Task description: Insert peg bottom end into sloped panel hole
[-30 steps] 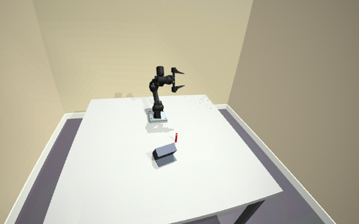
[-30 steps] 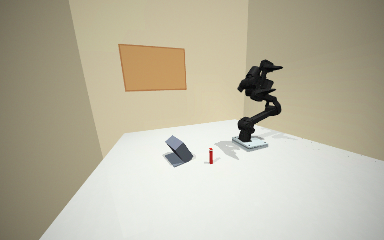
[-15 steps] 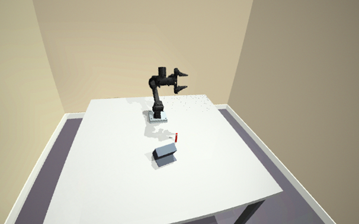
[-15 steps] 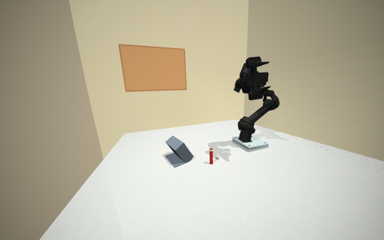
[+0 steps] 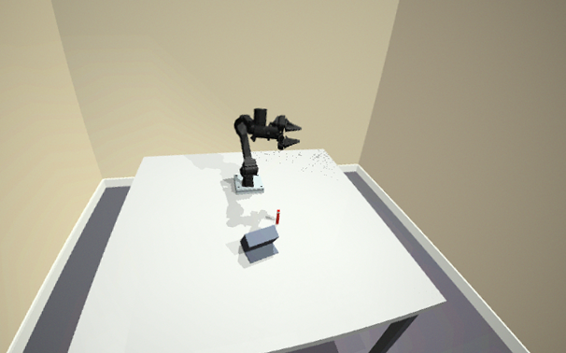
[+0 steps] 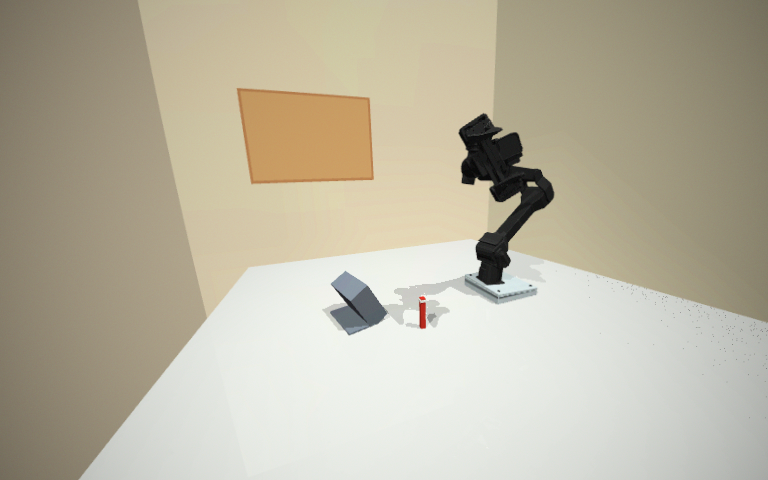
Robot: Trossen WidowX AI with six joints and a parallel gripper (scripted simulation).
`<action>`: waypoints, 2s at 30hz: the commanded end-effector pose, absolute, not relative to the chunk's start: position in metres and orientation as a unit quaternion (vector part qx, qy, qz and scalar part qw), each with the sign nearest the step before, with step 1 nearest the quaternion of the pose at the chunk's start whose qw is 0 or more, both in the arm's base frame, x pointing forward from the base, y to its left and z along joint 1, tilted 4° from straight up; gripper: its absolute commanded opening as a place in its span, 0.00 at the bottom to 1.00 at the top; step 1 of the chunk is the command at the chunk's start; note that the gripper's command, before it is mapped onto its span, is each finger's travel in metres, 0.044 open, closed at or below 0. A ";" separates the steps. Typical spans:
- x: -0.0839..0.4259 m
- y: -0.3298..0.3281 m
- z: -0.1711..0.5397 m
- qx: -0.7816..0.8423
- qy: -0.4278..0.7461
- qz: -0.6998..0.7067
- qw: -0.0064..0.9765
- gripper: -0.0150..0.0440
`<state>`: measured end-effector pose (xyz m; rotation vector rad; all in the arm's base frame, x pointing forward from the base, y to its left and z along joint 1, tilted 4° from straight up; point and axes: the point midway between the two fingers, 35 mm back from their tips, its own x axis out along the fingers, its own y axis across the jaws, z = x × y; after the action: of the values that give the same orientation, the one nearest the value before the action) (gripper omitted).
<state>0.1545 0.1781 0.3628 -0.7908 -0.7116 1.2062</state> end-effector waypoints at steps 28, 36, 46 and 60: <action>0.259 0.187 0.285 -0.129 0.121 0.519 0.837 1.00; 0.276 0.186 0.258 -0.081 0.230 0.480 0.843 1.00; 0.291 0.183 0.223 -0.030 0.358 0.414 0.836 1.00; 0.302 0.172 0.174 0.017 0.513 0.296 0.806 1.00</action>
<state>0.3002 0.1737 0.1828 0.0234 1.0391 0.6834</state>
